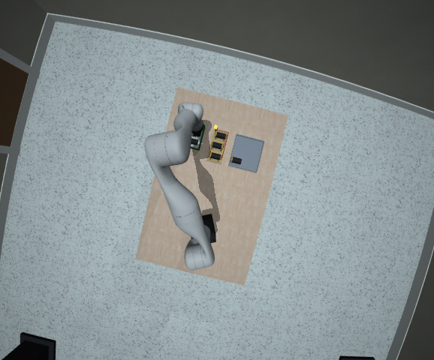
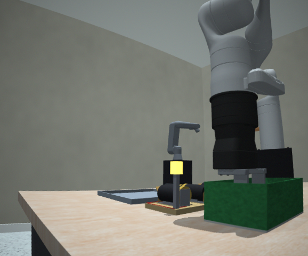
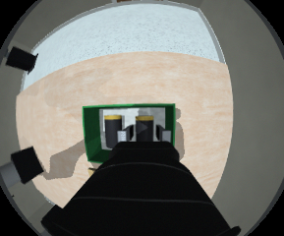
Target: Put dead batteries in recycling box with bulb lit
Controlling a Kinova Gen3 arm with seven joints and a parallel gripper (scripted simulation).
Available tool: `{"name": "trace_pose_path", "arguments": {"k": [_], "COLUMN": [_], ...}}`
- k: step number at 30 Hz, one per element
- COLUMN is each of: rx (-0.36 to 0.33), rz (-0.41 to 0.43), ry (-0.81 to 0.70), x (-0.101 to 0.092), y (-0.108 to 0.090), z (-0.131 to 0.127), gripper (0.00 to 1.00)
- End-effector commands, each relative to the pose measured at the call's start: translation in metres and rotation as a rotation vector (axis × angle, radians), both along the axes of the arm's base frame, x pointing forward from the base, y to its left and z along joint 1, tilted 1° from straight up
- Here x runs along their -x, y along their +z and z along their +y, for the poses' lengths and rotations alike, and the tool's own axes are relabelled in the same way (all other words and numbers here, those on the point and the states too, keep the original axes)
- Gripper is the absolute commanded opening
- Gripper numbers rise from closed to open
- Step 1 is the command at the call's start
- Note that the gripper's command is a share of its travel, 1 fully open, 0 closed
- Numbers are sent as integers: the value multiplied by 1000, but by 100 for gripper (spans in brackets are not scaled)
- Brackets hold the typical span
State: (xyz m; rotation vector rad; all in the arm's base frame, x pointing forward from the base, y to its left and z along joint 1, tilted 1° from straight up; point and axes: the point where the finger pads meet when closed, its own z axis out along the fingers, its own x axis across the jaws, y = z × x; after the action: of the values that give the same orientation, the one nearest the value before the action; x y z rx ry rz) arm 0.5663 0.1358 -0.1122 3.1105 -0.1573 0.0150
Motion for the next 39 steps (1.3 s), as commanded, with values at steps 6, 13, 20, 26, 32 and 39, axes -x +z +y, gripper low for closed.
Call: {"name": "trace_pose_path", "arguments": {"k": [6,13,20,26,32,39], "rx": [-5,-4,-5,-5,-5,-6], "rz": [6,6,5,3,0,-2], "ry": [0,2,2,1,1,1], "x": [3,3,2,2,0,0], "y": [13,44,68,84,86,87], "z": [2,3,4,3,4,4], "gripper": [90,90,90,90,90,90]}}
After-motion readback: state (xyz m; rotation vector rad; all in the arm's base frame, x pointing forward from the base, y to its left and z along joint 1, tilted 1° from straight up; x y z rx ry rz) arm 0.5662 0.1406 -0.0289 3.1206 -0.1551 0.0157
